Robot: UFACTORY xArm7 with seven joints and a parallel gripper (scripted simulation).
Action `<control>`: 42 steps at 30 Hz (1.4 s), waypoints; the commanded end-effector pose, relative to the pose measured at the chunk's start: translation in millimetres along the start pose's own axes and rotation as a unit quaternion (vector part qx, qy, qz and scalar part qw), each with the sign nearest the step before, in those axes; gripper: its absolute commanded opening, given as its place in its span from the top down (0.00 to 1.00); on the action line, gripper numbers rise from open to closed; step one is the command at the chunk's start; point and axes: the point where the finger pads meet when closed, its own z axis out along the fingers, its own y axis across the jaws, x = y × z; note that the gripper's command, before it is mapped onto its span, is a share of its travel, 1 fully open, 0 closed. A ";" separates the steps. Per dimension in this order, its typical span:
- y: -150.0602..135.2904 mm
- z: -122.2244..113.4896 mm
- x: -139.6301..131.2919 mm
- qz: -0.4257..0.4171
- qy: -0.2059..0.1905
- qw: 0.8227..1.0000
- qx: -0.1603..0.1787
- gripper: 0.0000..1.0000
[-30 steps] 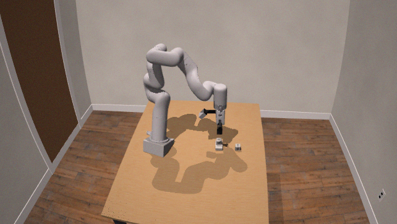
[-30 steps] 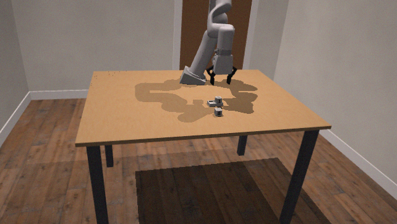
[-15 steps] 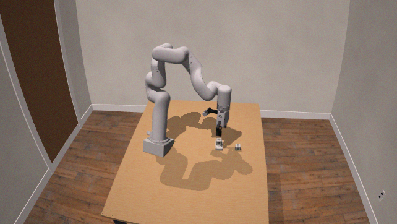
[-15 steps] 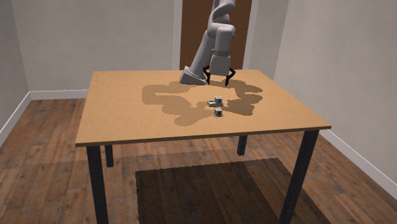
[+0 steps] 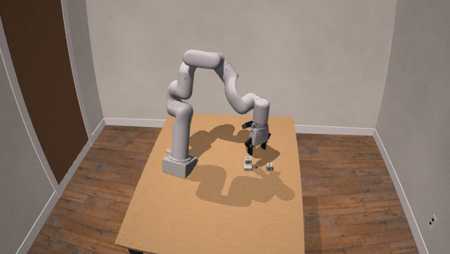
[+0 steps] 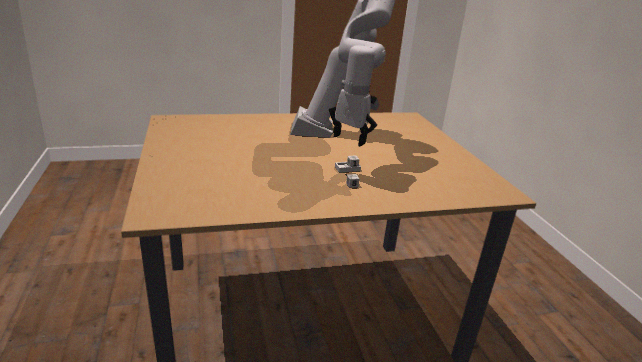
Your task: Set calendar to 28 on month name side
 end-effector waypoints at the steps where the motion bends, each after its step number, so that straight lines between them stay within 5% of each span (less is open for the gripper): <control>1: 9.0 0.1 -12.4 0.087 0.005 0.996 0.000 0.00; 9: 25.4 3.7 -27.7 0.198 0.002 0.980 -0.009 0.00; 16: 55.1 14.3 -49.2 0.338 -0.001 0.941 -0.030 0.00; 19: 57.9 15.5 -51.0 0.348 -0.001 0.937 -0.032 0.00; 20: 57.9 15.5 -51.0 0.348 -0.001 0.937 -0.032 0.51; 42: 57.9 15.5 -51.0 0.348 -0.001 0.937 -0.032 0.51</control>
